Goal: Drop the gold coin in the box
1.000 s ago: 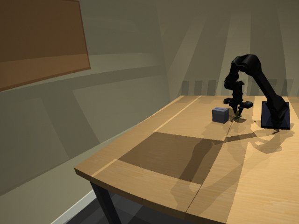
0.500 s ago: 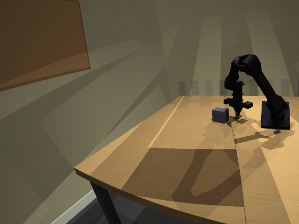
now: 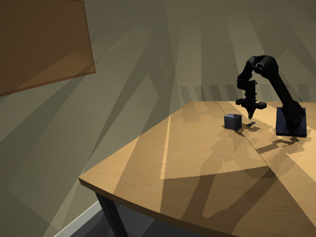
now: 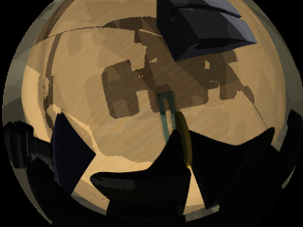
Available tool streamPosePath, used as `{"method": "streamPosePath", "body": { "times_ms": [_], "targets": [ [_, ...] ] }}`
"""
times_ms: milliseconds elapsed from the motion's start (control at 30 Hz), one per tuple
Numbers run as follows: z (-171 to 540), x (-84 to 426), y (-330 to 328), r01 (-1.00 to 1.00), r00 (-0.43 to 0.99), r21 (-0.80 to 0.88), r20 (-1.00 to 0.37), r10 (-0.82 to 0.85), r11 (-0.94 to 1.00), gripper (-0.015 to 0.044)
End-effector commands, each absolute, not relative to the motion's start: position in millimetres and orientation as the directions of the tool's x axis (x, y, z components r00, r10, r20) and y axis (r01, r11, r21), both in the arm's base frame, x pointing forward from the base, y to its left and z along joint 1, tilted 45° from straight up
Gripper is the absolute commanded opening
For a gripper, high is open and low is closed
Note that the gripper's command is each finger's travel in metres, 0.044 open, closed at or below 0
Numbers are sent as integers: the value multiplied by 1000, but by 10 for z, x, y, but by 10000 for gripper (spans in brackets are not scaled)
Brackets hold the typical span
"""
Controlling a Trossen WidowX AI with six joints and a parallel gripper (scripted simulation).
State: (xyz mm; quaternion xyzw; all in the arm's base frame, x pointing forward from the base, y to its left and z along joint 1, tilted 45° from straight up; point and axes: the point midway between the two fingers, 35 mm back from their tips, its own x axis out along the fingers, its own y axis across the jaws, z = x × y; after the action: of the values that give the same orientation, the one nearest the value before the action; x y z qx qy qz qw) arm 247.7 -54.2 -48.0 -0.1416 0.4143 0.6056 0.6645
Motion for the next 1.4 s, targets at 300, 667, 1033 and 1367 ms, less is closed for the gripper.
{"method": "streamPosePath", "body": {
  "times_ms": [300,667,1033,1367],
  "targets": [
    [-239,2498,-781,-924,-79,311,-726,683,222,0],
    [-26,2489,-954,-924,-82,313,-722,687,218,0],
    [-2,2485,-954,-798,-82,461,-722,687,389,0],
    [14,2482,-940,-547,-82,609,-722,687,574,0]
  ]
}}
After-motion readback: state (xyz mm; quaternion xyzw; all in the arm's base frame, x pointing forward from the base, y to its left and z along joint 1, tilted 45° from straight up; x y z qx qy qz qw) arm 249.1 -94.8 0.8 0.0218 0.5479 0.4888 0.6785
